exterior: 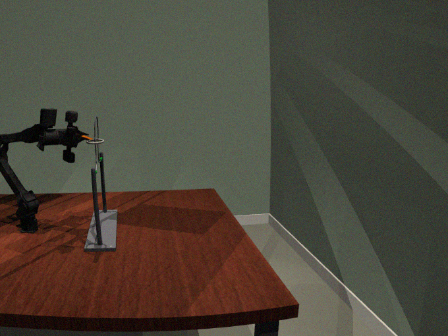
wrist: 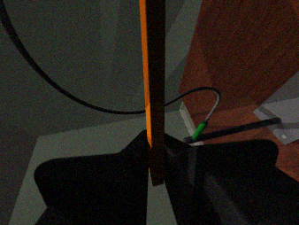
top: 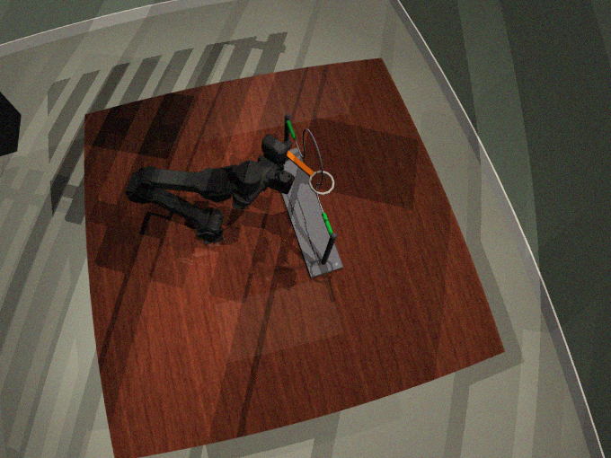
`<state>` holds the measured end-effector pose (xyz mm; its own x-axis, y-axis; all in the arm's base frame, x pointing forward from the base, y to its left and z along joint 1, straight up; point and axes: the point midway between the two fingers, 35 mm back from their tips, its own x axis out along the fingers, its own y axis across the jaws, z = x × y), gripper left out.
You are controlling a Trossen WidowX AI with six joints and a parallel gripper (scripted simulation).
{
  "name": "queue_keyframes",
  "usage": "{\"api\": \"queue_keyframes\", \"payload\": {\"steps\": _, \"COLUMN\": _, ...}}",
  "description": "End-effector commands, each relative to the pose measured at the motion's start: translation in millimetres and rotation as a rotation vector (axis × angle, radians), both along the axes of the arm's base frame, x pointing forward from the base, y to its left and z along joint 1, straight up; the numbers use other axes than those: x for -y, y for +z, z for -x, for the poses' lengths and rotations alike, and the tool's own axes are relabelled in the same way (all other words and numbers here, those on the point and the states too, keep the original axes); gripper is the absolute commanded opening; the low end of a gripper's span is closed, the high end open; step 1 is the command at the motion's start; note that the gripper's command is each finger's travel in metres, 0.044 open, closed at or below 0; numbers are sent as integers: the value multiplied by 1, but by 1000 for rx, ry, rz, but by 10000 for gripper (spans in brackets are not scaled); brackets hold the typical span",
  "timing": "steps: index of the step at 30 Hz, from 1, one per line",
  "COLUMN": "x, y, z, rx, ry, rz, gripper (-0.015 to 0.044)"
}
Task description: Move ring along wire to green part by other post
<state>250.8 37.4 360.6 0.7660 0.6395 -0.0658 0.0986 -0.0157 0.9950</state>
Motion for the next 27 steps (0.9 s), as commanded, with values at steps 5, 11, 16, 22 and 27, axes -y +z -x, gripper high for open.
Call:
{"api": "queue_keyframes", "payload": {"steps": 5, "x": 0, "y": 0, "z": 0, "rx": 13, "ry": -3, "rz": 85, "gripper": -150}}
{"api": "queue_keyframes", "payload": {"steps": 11, "x": 0, "y": -2, "z": 0, "rx": 17, "ry": -4, "rz": 144, "gripper": -150}}
{"api": "queue_keyframes", "payload": {"steps": 16, "x": 0, "y": -4, "z": 0, "rx": 20, "ry": -5, "rz": 194, "gripper": -150}}
{"api": "queue_keyframes", "payload": {"steps": 22, "x": 0, "y": -7, "z": 0, "rx": 23, "ry": -6, "rz": 254, "gripper": -150}}
{"api": "queue_keyframes", "payload": {"steps": 27, "x": 0, "y": -8, "z": 0, "rx": 27, "ry": -7, "rz": 305, "gripper": -150}}
